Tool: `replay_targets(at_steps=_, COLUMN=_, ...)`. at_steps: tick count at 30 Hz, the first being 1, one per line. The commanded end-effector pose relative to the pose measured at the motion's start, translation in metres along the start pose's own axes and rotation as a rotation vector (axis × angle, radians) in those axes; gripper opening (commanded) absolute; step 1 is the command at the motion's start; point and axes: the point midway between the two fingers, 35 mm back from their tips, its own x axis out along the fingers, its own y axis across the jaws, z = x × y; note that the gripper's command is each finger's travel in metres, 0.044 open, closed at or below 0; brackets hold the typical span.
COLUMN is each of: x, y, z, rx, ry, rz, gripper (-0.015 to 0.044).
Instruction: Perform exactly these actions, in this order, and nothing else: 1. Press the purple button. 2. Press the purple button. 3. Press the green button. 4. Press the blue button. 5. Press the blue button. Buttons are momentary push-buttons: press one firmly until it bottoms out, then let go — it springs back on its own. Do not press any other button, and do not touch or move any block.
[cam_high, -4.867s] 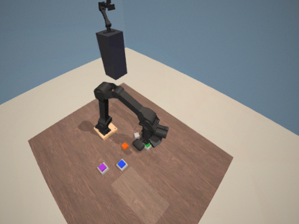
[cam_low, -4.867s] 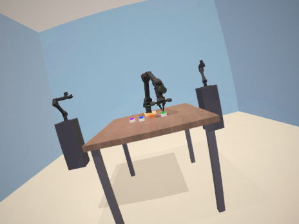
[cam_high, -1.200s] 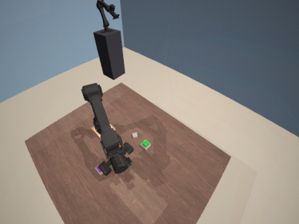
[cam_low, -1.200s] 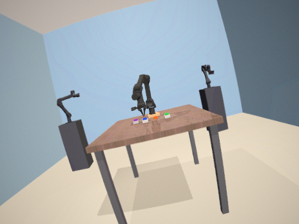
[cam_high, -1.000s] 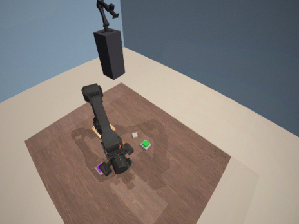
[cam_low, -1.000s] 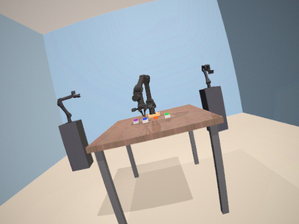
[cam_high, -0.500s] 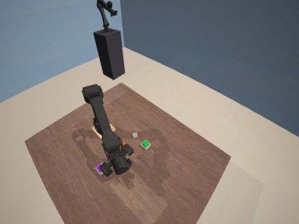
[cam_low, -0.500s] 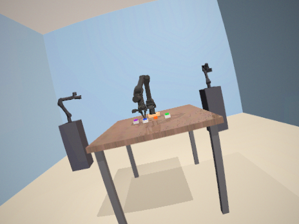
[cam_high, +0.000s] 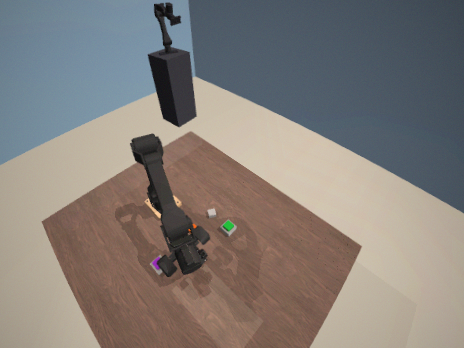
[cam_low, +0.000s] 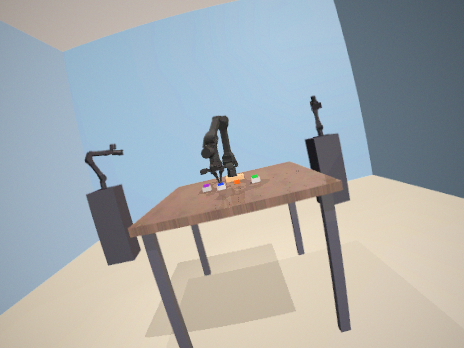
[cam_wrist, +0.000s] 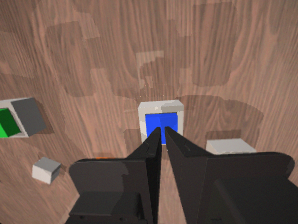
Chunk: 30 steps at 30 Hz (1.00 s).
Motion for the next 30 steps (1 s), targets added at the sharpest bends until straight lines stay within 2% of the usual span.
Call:
replay_targets(at_steps=1, x=-0.020, y=0.000, z=0.000, rx=0.003, ry=0.000, rz=0.002, gripper=0.0020)
replay_targets(at_steps=6, x=-0.030, y=0.000, z=-0.001, rx=0.005, ry=0.002, rz=0.003, gripper=0.0020)
replay_targets(at_steps=9, x=-0.031, y=0.009, z=0.002, rx=-0.025, ry=0.003, rz=-0.002, gripper=0.0099)
replay_targets(at_steps=20, x=-0.049, y=0.096, z=0.020, rx=-0.084, ry=0.000, rz=-0.010, gripper=0.0387)
replay_targets(at_steps=30, x=-0.073, y=0.189, z=0.013, rx=-0.037, ry=-0.003, rz=0.006, gripper=0.0400)
